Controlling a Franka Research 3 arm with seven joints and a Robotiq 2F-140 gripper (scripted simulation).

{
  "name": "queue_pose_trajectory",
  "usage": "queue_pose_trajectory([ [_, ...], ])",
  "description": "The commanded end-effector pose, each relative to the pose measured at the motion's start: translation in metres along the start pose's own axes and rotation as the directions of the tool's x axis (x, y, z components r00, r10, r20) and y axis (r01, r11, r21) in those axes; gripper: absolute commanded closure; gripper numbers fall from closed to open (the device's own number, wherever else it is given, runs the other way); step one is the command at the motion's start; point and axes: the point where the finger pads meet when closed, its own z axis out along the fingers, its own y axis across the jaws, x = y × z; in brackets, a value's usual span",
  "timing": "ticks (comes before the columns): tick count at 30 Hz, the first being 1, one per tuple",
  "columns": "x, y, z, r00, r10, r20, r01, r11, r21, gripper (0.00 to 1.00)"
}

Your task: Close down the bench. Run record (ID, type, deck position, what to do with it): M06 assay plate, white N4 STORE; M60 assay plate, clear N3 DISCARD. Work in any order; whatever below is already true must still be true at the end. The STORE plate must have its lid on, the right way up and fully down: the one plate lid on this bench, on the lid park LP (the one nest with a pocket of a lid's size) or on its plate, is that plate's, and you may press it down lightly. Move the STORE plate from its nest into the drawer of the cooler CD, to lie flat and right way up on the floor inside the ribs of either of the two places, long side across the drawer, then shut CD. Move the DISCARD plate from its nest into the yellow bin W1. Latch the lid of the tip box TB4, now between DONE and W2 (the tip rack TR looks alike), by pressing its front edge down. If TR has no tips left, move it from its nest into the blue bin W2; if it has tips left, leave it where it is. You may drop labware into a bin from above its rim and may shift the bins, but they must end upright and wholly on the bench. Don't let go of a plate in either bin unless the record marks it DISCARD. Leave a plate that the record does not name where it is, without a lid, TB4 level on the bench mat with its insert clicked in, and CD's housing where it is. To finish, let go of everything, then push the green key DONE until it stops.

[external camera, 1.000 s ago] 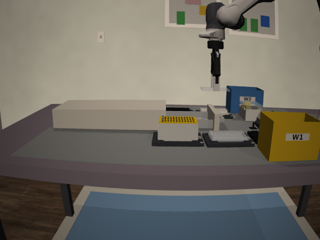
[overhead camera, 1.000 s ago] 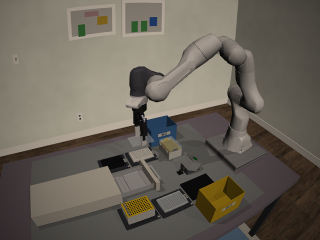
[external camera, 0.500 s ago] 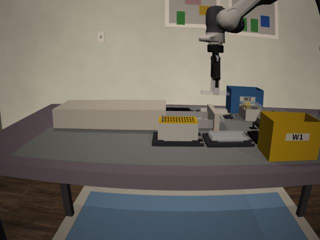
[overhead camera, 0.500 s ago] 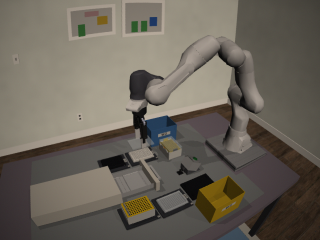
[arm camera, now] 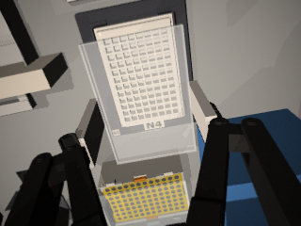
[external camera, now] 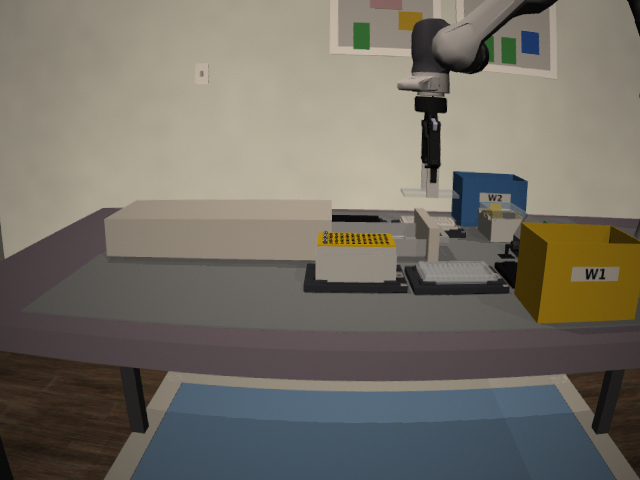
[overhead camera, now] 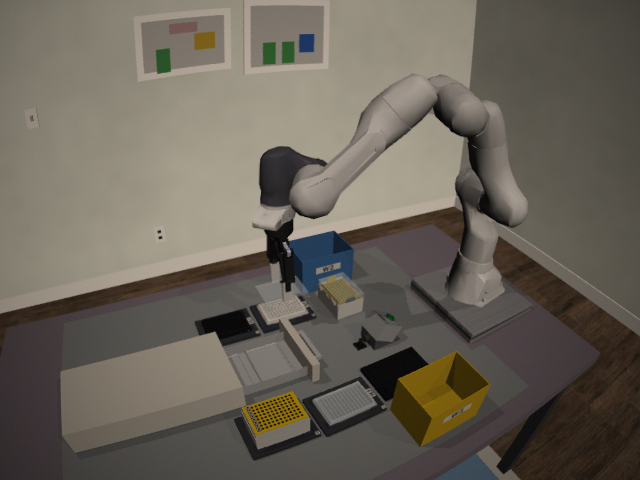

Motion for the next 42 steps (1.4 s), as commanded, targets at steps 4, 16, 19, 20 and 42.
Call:
queue_pose_trajectory([
  [4, 0.001, 0.0, 0.008, 1.0, -0.009, -0.005, 0.009, 1.0, 0.0, 1.0],
  [16, 0.001, 0.0, 0.023, 1.0, -0.009, -0.005, 0.009, 1.0, 0.0, 1.0],
  [19, 0.001, 0.0, 0.027, 1.0, -0.009, -0.005, 0.009, 1.0, 0.0, 1.0],
  [20, 0.001, 0.0, 0.028, 1.0, -0.009, -0.005, 0.009, 1.0, 0.0, 1.0],
  [42, 0.001, 0.001, 0.05, 1.0, -0.009, -0.005, 0.009, 1.0, 0.0, 1.0],
])
